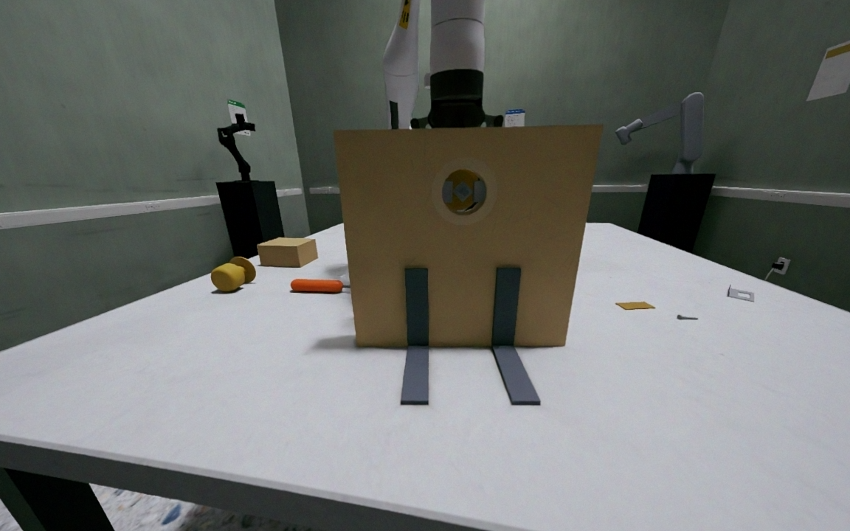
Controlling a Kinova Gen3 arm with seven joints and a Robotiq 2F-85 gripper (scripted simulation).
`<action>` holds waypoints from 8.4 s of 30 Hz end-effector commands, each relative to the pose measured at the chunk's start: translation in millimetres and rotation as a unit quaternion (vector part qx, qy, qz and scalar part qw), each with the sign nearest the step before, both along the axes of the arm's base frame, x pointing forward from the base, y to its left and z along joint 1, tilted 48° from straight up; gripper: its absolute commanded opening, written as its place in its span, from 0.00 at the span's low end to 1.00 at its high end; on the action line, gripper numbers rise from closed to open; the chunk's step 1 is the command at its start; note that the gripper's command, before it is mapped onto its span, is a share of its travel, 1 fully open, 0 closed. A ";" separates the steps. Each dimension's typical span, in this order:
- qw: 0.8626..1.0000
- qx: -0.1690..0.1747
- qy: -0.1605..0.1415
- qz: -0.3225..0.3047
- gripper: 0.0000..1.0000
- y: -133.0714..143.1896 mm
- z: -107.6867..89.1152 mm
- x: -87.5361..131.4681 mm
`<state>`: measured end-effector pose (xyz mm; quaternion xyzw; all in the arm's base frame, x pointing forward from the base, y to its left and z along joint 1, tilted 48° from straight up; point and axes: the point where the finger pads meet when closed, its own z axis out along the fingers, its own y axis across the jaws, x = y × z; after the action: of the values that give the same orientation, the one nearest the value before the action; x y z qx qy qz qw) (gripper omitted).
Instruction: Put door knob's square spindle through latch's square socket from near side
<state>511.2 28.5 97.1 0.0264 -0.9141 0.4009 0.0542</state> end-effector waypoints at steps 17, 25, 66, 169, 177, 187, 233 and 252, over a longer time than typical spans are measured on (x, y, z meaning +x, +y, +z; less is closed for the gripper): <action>1.000 0.000 -0.001 0.001 0.63 0.7 -0.1 3.2; 1.000 0.000 -0.001 0.001 0.63 0.9 -0.3 6.5; 1.000 0.000 -0.001 0.001 0.63 1.2 -0.7 13.0; 1.000 0.000 -0.001 0.001 0.63 2.2 -1.9 33.0; 1.000 0.000 -0.001 0.001 0.63 2.3 -2.0 34.5; 1.000 0.000 -0.001 0.001 0.63 2.5 -2.3 37.9; 1.000 0.000 -0.001 0.001 0.63 2.8 -2.6 43.8; 1.000 0.000 -0.001 0.001 0.63 2.8 -2.7 44.4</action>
<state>555.2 30.2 93.8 0.0261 -0.9141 0.4010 0.0541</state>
